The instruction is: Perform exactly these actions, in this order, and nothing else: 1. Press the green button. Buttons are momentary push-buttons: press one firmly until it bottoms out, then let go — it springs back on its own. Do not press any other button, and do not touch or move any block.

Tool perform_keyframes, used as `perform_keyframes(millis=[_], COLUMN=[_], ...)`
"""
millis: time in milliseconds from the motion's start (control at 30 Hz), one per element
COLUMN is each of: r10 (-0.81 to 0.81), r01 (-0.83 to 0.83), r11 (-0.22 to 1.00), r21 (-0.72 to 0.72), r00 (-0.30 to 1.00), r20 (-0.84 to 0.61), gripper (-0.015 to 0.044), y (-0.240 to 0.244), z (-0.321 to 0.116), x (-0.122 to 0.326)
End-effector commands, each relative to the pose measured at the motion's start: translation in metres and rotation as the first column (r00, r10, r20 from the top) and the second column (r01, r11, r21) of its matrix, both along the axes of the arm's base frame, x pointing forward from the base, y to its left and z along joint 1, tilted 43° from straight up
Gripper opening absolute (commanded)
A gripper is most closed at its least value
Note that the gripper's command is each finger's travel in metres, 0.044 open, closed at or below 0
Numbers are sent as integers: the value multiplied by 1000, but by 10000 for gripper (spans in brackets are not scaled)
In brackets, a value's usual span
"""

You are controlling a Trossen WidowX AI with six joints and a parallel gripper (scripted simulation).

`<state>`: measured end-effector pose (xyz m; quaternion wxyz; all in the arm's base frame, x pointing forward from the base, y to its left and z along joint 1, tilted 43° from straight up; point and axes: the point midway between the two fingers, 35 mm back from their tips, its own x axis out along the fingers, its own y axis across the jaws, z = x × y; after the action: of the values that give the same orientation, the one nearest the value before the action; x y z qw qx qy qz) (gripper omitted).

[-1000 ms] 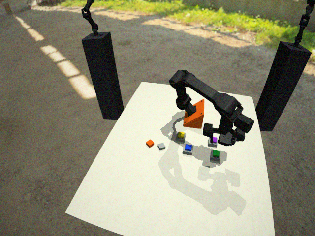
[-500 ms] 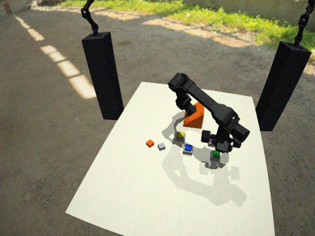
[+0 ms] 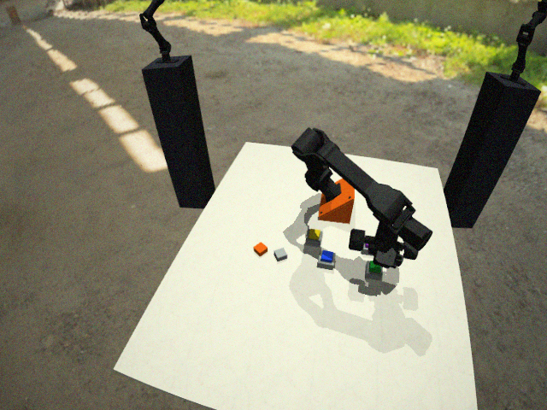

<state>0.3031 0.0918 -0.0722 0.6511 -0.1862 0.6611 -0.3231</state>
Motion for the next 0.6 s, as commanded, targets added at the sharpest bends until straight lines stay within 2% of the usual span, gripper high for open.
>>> perform_keyframes(millis=[0,567], r10=[6,6], r01=[-6,-6], r11=[1000,1000], r21=[-3,-4], r00=[1000,1000], r20=[-3,-3], gripper=[20,20], y=[-5,-17], z=[-5,-17], x=[-1,-3])
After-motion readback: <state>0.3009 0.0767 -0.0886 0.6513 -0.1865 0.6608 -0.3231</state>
